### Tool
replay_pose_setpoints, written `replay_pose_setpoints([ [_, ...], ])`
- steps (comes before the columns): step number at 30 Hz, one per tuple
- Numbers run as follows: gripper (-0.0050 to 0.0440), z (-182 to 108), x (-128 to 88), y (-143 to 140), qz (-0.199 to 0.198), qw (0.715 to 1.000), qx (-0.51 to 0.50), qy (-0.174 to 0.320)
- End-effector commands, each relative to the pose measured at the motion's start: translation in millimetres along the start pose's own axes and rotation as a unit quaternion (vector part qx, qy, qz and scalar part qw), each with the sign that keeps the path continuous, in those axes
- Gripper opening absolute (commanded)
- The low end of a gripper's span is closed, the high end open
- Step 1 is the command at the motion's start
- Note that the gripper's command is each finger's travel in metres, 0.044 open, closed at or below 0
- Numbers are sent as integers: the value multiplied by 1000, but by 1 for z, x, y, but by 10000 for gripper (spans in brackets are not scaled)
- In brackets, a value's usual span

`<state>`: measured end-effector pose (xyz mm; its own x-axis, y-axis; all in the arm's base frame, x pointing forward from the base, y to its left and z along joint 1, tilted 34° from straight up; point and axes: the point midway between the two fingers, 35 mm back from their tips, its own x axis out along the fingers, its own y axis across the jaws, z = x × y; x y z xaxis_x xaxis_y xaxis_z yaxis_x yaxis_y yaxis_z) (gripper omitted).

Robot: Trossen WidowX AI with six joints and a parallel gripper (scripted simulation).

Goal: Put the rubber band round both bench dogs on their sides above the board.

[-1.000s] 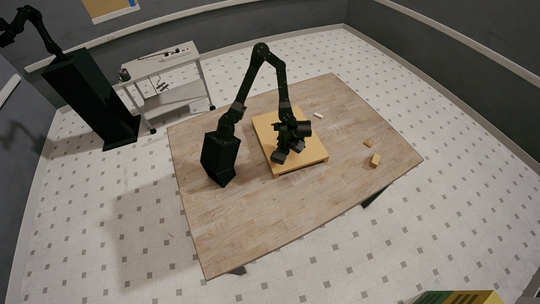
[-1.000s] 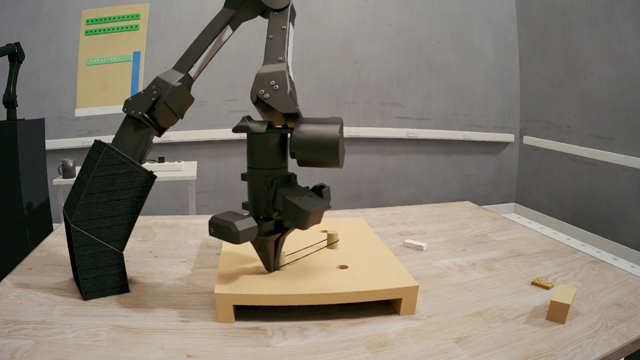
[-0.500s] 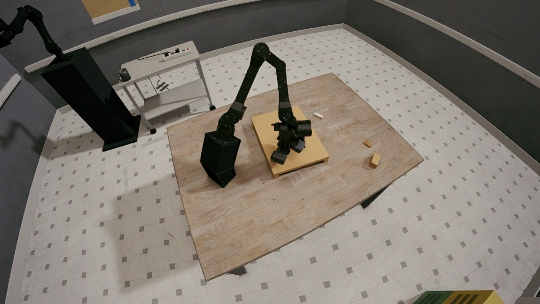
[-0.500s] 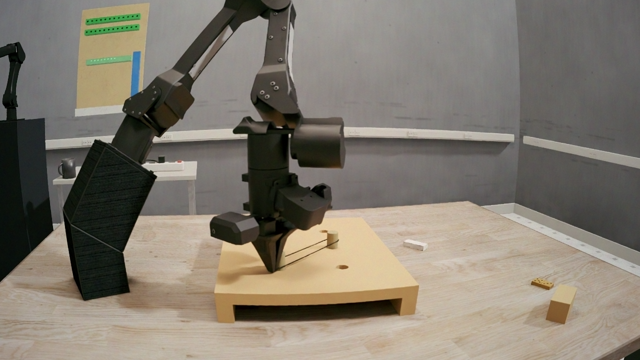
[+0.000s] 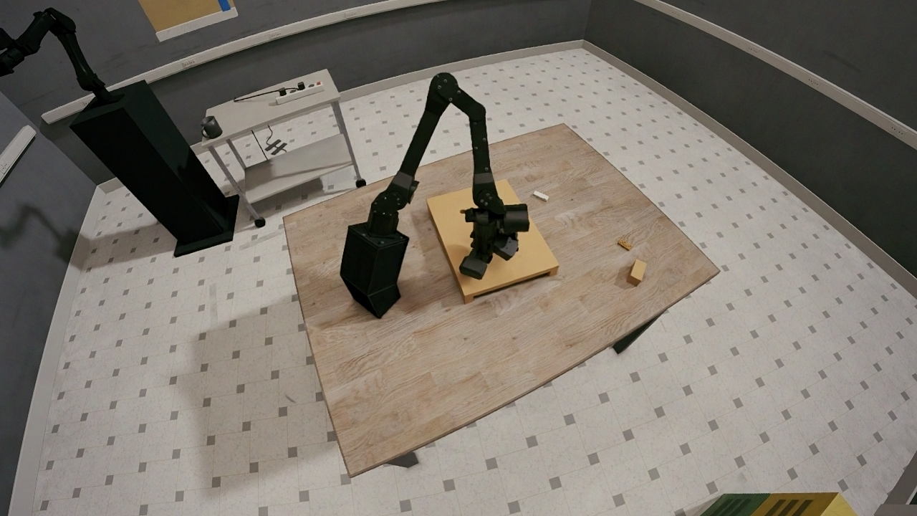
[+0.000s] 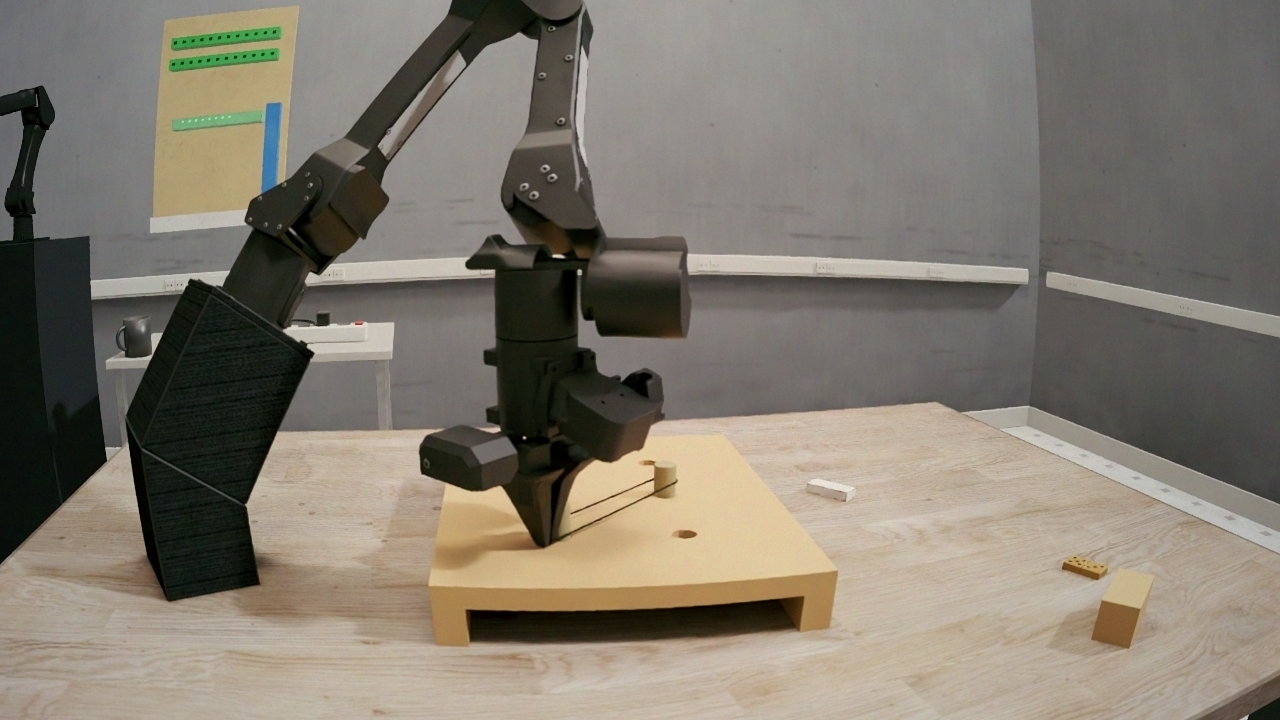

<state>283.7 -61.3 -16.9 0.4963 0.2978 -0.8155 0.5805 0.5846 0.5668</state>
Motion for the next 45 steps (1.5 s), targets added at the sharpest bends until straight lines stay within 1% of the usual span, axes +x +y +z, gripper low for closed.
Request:
replay_pose_setpoints([
  [1, 72, 2, -1, -1, -2, 1000, 0, -3],
  [2, 80, 2, 0, -2, -5, 1000, 1, -3],
  [9, 80, 2, 2, -7, -13, 1000, 6, -1],
  [13, 80, 8, -10, -1, -3, 1000, 1, -10],
  [24, 80, 8, -46, -2, -6, 1000, 0, -10],
  [26, 80, 8, -46, -2, -6, 1000, 0, -10],
  [30, 80, 7, -54, -2, -7, 1000, 0, -10],
  [33, 80, 6, -55, -2, -7, 1000, 1, -9],
  [35, 80, -5, -61, -5, -10, 1000, 5, -2],
  [39, 80, -26, -90, -5, -10, 1000, 5, -2],
  [41, 80, -34, -103, -4, -9, 1000, 0, -9],
  [43, 80, -34, -103, -4, -9, 1000, 0, -9],
  [45, 80, -47, -114, -3, -10, 1000, 3, -4],
])
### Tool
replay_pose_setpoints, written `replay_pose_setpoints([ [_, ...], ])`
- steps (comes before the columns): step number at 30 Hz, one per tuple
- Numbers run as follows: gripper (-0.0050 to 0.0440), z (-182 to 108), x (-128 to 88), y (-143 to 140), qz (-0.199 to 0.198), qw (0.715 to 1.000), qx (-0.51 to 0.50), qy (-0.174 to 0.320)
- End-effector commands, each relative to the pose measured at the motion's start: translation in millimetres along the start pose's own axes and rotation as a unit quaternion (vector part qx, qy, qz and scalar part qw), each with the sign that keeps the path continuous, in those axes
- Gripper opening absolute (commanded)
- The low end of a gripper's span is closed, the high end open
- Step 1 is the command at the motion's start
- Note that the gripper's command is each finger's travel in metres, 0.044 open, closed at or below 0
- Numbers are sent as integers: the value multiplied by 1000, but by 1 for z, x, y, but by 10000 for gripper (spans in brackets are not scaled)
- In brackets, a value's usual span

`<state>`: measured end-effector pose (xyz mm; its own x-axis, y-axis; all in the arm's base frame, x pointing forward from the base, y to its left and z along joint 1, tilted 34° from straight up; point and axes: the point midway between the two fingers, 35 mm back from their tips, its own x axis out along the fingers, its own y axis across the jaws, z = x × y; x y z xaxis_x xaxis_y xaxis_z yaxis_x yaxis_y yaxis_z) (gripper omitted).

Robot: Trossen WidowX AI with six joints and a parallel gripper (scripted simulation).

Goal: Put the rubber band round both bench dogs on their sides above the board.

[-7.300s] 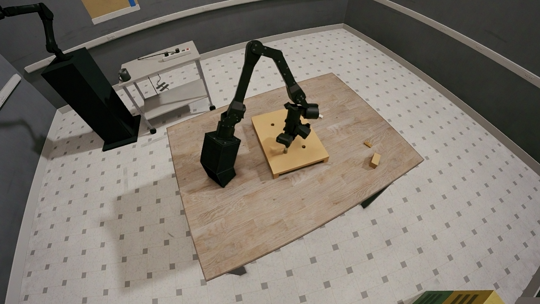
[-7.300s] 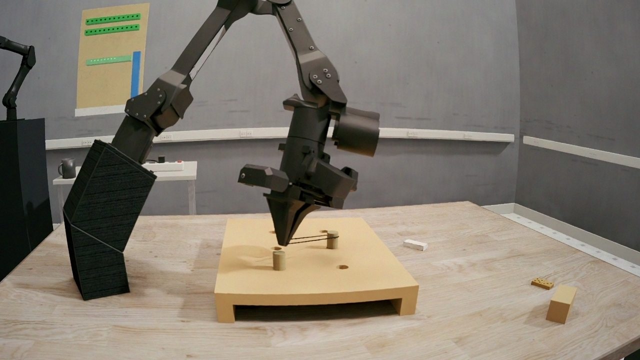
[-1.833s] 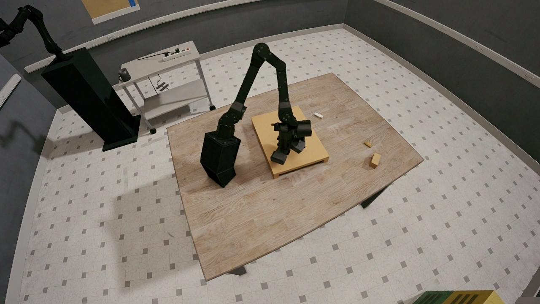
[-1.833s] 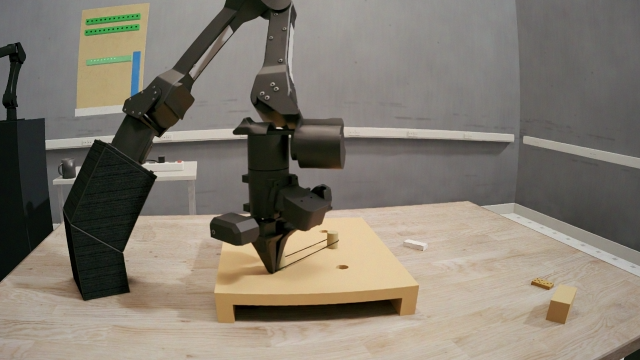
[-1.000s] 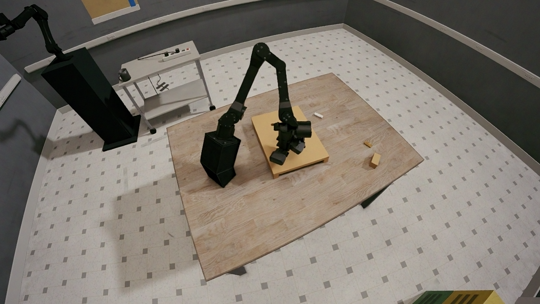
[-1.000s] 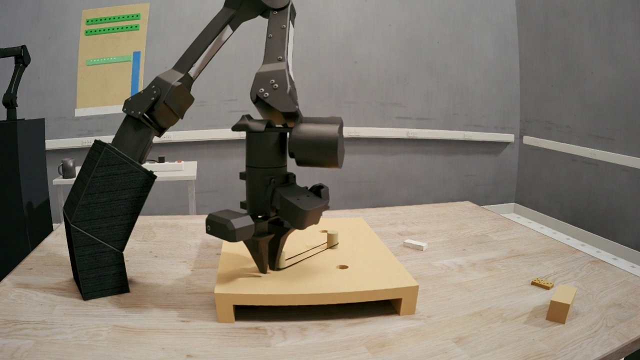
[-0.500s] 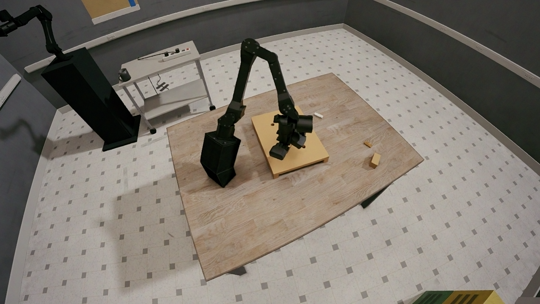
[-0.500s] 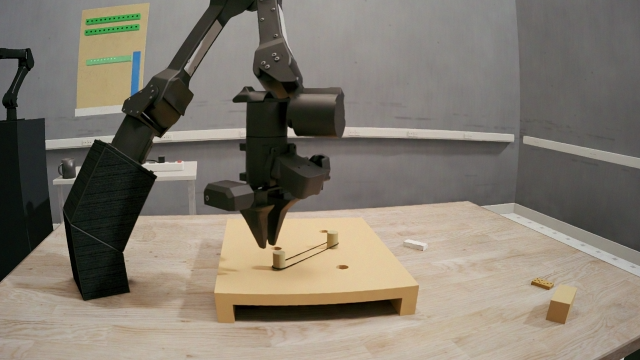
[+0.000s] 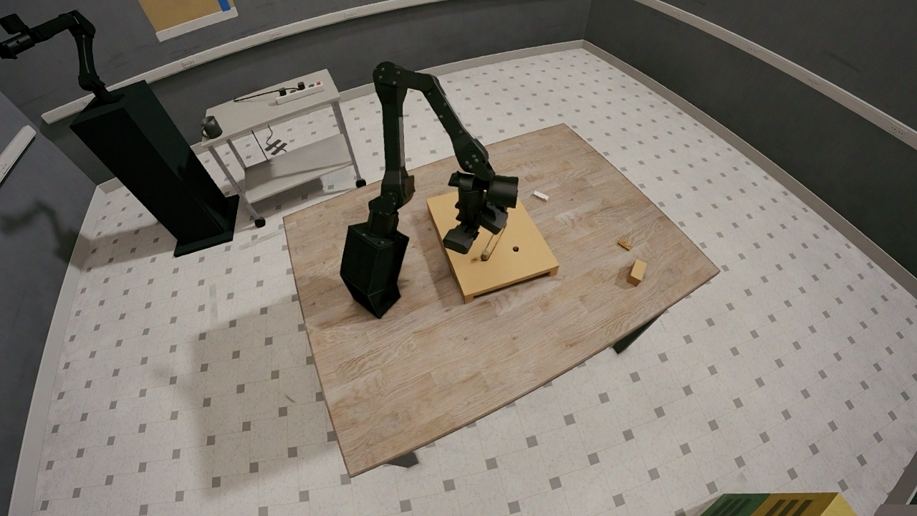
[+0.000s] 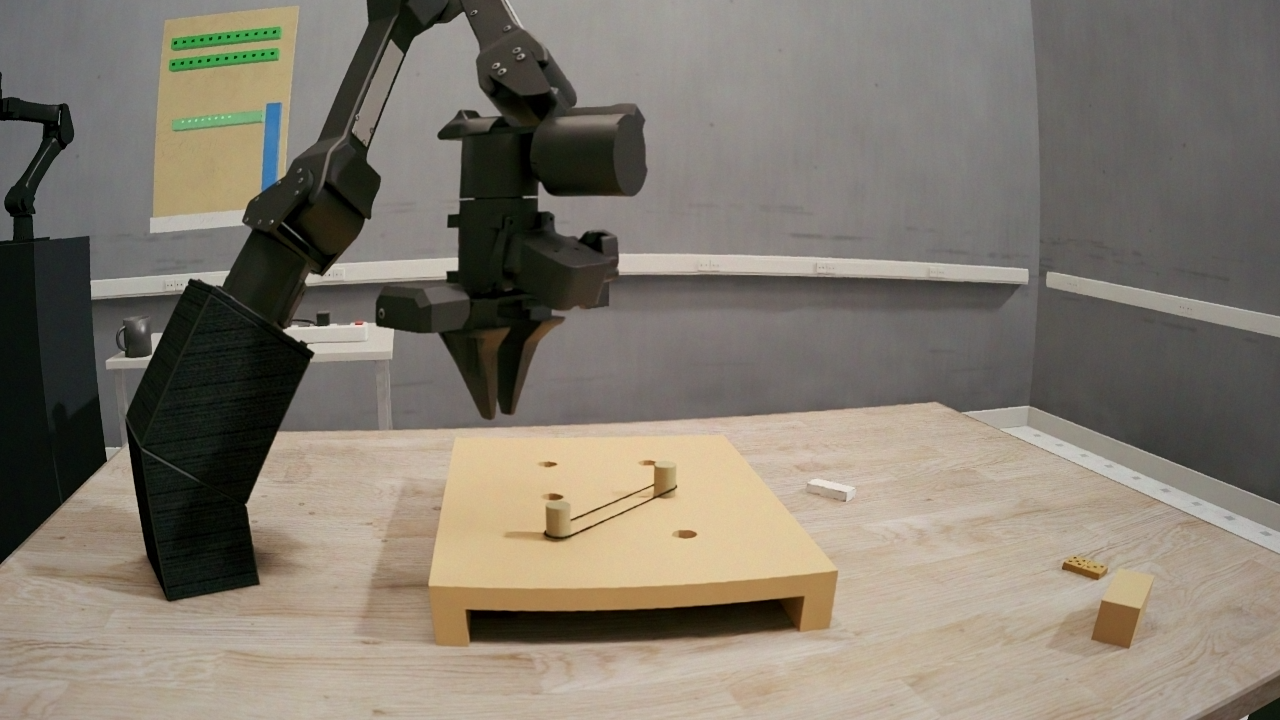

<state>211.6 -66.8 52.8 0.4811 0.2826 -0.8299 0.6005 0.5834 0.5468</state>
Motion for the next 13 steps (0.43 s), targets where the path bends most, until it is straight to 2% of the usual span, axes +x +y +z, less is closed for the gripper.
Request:
replay_pose_setpoints([
  [1, 80, -19, -22, 0, 3, 1000, -1, -1],
  [6, 80, -22, -28, 2, 4, 1000, -3, -5],
  [10, 176, -22, -28, 2, 3, 1000, -3, -5],
  [13, 176, -22, -28, 2, 3, 1000, -3, -5],
])
